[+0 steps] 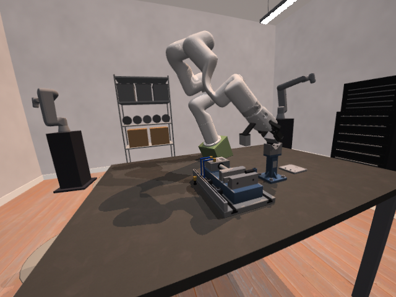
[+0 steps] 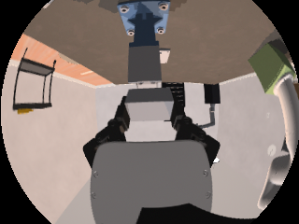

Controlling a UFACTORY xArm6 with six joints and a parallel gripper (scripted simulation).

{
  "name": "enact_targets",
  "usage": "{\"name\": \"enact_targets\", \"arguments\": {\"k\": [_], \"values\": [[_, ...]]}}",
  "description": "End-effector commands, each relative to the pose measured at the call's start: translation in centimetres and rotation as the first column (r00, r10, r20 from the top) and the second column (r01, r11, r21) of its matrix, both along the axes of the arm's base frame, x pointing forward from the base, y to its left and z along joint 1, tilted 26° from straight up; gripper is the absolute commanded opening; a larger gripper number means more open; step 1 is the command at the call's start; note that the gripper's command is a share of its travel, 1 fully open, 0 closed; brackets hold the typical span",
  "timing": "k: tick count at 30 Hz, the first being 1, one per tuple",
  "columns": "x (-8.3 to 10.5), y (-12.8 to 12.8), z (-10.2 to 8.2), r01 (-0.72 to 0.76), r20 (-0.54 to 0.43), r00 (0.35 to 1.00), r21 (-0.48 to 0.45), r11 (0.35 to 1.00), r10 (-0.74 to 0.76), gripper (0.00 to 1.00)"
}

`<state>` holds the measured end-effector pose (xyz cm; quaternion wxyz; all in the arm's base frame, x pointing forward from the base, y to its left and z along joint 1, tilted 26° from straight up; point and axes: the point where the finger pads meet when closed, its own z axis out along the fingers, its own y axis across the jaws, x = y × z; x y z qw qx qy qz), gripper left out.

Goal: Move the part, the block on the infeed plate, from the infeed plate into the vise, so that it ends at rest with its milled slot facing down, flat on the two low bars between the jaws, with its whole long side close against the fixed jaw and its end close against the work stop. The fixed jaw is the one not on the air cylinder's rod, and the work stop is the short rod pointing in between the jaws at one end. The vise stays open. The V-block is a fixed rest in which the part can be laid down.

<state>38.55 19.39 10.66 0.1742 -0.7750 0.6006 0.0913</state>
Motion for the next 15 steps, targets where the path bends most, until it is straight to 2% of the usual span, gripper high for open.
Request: {"name": "enact_targets", "arguments": {"k": [1,15], "values": [[0.09,0.06,0.13,0.000,0.003,1.000,0.000,1.000,0.000,0.00],[0.02,0.07,0.11,0.003,0.008,1.000,-0.023,1.000,-0.003,0.00]]}}
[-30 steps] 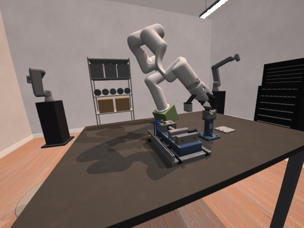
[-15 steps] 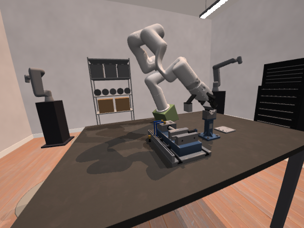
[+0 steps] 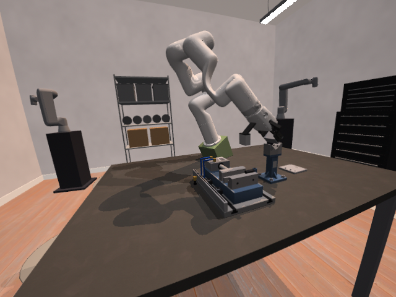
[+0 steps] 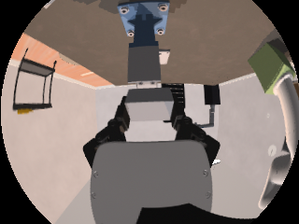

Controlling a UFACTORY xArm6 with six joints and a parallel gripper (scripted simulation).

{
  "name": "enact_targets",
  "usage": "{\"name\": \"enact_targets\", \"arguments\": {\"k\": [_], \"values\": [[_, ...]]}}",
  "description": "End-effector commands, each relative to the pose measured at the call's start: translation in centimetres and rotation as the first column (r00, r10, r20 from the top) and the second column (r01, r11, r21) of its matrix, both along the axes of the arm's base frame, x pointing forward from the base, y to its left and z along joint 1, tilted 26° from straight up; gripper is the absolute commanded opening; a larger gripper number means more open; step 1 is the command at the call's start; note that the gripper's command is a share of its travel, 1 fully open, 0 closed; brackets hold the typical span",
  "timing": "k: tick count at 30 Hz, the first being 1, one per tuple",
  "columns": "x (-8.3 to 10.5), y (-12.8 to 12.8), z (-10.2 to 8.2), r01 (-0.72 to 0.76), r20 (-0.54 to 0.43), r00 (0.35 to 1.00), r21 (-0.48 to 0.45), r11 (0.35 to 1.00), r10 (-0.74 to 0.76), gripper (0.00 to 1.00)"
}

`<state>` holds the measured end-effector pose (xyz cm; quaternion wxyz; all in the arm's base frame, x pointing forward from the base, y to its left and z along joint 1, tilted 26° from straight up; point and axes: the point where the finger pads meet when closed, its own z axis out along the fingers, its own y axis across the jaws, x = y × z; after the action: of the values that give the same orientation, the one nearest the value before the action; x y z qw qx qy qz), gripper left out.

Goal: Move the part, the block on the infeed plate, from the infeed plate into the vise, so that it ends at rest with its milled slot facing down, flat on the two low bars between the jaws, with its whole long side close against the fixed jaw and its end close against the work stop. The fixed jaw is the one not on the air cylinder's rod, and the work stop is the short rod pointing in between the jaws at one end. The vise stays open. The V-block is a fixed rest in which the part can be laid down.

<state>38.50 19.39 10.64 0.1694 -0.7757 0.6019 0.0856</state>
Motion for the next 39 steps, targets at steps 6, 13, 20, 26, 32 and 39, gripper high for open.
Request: {"name": "enact_targets", "arguments": {"k": [6,13,20,26,32,39], "values": [[0.01,0.09,0.12,0.005,0.011,1.000,-0.032,0.999,-0.005,0.00],[-0.01,0.11,0.13,0.010,0.017,1.000,-0.058,0.998,-0.009,0.00],[-0.02,0.17,0.14,0.018,0.027,1.000,-0.102,0.995,-0.015,0.00],[-0.02,0.20,0.15,0.024,0.035,0.999,-0.131,0.991,-0.019,0.00],[-0.04,0.26,0.16,0.034,0.047,0.999,-0.178,0.983,-0.026,0.00],[-0.06,0.34,0.17,0.047,0.062,0.998,-0.238,0.970,-0.033,0.00]]}}
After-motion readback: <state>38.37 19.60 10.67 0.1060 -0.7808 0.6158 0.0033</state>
